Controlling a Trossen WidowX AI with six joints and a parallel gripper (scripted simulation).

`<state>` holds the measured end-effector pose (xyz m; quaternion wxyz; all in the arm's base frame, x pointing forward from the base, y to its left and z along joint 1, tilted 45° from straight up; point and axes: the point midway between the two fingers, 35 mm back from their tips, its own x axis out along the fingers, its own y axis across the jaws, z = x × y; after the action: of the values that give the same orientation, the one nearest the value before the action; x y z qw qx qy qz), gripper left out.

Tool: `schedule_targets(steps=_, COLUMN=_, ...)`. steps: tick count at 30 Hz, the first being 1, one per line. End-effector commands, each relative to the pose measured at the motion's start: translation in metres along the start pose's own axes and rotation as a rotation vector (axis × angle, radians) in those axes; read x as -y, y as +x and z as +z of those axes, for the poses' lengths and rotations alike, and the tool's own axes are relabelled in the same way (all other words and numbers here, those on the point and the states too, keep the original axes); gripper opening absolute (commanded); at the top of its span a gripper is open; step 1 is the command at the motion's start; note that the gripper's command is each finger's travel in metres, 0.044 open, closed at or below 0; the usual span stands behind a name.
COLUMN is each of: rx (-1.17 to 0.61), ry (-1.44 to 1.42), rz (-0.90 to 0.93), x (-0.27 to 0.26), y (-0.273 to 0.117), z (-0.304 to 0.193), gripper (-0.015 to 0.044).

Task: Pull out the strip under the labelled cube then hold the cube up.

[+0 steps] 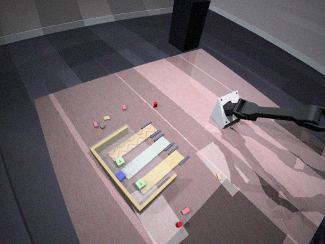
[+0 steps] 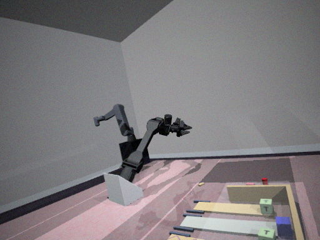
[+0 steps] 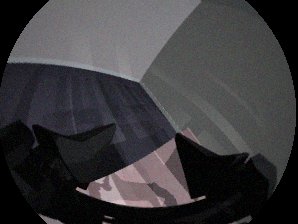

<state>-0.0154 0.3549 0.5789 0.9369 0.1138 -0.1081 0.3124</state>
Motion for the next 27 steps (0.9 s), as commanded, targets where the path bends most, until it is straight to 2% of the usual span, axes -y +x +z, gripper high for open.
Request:
schedule_targets(steps=1, rx=0.004, ry=-0.003, rz=-0.002, x=0.001, y=0.002, z=-0.001, gripper=0.0400)
schedule_targets(steps=8, rx=0.134, ry=-0.129, rz=-0.075, x=0.031, y=0.072, z=-0.027, gripper=0.0400)
schedule_targets(steps=16, rx=0.209, ry=-0.280, rz=-0.110, x=0.096, y=0.148, z=-0.065, gripper=0.0400)
schedule_targets(steps=27, rx=0.086, ry=-0.469, rz=-0.125, x=0.234, y=0.221, z=-0.149, gripper=0.0400)
